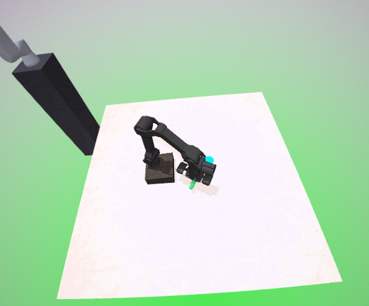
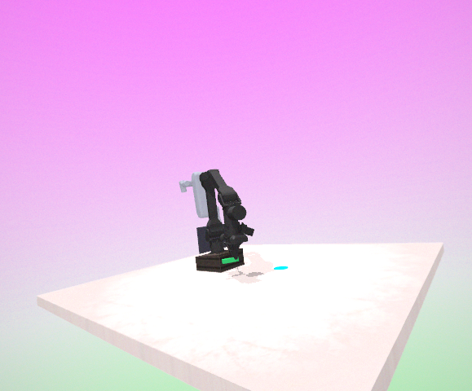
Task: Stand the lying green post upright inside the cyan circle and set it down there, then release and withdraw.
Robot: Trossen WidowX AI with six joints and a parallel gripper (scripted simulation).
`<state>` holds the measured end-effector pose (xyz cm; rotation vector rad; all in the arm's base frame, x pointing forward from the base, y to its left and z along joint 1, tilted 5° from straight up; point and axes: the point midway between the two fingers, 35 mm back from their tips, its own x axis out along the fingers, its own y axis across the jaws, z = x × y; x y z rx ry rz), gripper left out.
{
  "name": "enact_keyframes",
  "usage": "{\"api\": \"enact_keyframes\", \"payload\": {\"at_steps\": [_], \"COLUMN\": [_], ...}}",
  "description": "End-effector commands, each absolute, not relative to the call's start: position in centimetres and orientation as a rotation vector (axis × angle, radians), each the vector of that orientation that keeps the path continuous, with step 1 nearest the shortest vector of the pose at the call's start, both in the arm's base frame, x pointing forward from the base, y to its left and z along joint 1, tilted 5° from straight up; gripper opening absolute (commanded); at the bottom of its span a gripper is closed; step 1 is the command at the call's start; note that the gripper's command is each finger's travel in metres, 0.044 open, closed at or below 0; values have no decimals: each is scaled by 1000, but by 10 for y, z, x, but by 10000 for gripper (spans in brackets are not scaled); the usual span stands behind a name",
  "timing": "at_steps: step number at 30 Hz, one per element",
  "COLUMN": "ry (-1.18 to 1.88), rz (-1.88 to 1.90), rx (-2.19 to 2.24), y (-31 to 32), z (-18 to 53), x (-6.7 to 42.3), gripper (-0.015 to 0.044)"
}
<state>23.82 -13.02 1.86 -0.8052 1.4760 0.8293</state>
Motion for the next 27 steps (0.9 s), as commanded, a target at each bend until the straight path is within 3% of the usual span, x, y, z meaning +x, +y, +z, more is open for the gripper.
{"api": "enact_keyframes", "payload": {"at_steps": [1, 27], "ry": [1470, 1474], "rz": [828, 848], "rx": [-810, -815], "y": [-130, -124], "z": [29, 76], "x": [240, 237], "gripper": [22, 22]}}
